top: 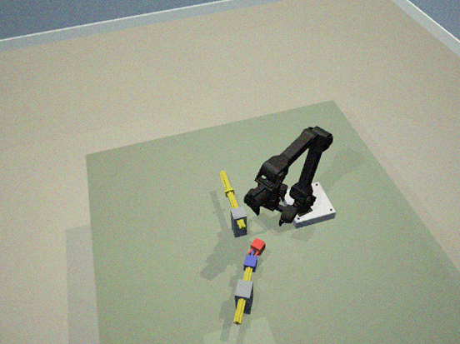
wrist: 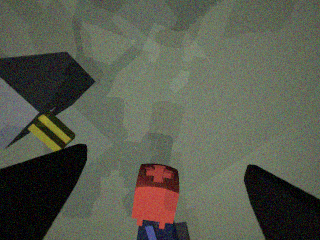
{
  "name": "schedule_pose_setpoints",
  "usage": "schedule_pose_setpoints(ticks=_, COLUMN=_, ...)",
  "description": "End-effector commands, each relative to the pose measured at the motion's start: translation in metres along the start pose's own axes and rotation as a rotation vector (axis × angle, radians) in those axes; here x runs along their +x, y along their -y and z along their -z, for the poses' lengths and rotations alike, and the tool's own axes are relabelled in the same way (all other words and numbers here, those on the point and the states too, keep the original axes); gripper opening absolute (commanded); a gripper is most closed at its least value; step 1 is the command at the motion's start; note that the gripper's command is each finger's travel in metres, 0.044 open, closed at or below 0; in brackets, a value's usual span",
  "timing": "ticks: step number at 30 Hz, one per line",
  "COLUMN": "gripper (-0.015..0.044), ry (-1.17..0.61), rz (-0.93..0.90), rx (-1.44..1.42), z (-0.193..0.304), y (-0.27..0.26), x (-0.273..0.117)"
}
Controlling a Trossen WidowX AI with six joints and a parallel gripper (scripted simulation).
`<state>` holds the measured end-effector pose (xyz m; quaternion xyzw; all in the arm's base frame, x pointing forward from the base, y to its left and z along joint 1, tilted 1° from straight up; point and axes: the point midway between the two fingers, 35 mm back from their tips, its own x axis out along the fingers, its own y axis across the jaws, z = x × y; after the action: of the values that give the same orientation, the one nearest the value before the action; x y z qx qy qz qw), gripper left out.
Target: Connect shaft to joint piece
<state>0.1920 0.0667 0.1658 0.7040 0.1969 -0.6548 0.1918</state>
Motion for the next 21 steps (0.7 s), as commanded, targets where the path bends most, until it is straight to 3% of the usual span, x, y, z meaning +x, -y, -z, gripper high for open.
schedule_pose_setpoints(ticks=1, gripper=0.0440, ry=-0.003, rz=0.006, rx=0.025, z=0.000, y=0.001, x=0.001)
schedule_pose_setpoints(ticks=21, gripper=0.0440, ry=-0.003, rz=0.005, rx=0.025, z=-0.002, y=0.001, x=0.075)
